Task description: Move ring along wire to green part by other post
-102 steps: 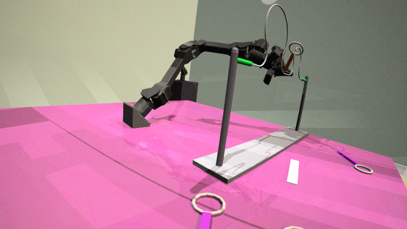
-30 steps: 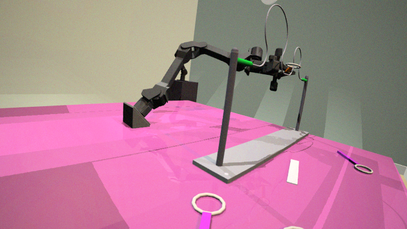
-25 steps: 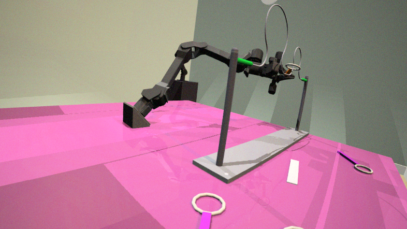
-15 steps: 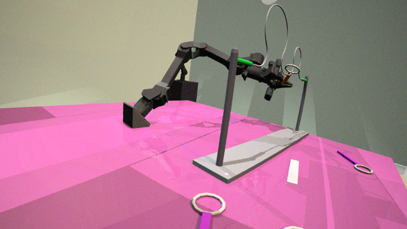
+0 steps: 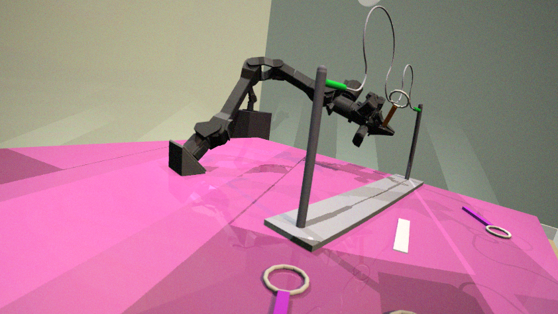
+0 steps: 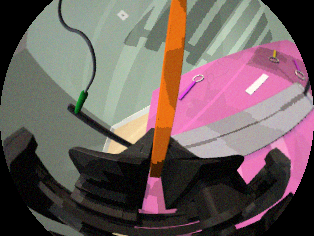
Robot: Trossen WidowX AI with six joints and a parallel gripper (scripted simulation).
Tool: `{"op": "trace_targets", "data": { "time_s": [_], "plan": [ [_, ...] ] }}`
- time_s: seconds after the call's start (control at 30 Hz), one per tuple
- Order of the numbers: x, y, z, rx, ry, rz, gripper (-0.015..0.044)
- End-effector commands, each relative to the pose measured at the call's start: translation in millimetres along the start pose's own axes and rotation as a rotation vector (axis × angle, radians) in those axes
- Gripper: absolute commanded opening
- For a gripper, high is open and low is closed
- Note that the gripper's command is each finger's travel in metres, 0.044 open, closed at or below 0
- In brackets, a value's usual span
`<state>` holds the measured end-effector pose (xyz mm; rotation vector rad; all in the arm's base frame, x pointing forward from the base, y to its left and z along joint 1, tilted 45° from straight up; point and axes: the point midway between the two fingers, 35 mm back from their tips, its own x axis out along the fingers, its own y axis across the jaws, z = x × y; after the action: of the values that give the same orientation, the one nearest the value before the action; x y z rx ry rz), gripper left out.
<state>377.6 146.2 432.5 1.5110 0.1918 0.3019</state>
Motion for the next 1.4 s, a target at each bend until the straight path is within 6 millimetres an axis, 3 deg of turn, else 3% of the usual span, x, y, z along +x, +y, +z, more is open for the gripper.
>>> {"op": "trace_targets", "data": {
  "time_s": [0.0,0.7,1.37],
  "plan": [
    [-1,-18,-1,-0.083,0.009,-0.052,-0.0150],
    [-14,-87,20,-0.475,0.024,-0.270,-0.0150],
    [-28,-119,42,-0.628,0.029,-0.354,-0.0150]
  ]
}}
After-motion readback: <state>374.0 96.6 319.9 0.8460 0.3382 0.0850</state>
